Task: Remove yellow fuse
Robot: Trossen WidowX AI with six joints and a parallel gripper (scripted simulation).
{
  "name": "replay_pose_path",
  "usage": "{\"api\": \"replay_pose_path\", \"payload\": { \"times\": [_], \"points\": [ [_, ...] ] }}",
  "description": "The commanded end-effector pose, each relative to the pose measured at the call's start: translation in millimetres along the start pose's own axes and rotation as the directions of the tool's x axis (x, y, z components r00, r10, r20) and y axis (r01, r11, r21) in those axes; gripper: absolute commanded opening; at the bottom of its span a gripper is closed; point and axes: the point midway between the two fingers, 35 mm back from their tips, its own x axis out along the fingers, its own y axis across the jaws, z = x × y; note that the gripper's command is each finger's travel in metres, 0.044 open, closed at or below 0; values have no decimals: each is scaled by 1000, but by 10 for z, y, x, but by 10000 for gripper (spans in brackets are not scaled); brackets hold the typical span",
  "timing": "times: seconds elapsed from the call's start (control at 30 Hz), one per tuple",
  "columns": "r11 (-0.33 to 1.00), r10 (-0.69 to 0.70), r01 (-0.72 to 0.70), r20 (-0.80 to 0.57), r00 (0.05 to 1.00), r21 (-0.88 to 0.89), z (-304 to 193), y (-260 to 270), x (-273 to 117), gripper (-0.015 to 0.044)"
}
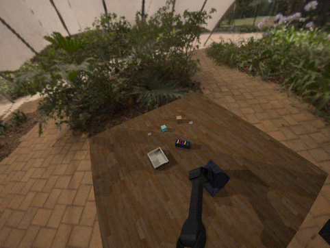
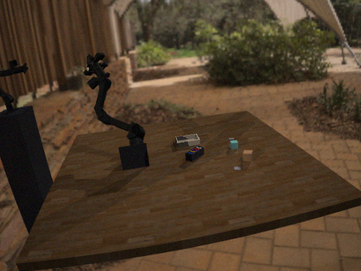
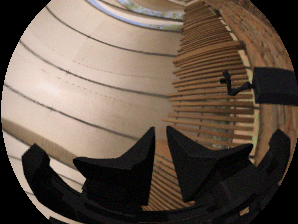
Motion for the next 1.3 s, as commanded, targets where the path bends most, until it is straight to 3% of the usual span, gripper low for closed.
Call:
{"api": "replay_pose_path", "payload": {
  "times": [0.0,0.3,0.83,1.07,1.27],
  "points": [
    [997,70,-69,62,996,-15,194,375,-71,64],
    [944,321,-329,199,926,5,649,1490,-341,64],
    [599,733,-798,361,577,58,1195,3430,-1533,64],
    [301,871,-951,385,304,71,1271,4252,-2421,64],
    [3,926,-996,376,37,91,1231,4777,-3284,64]
  ]
}}
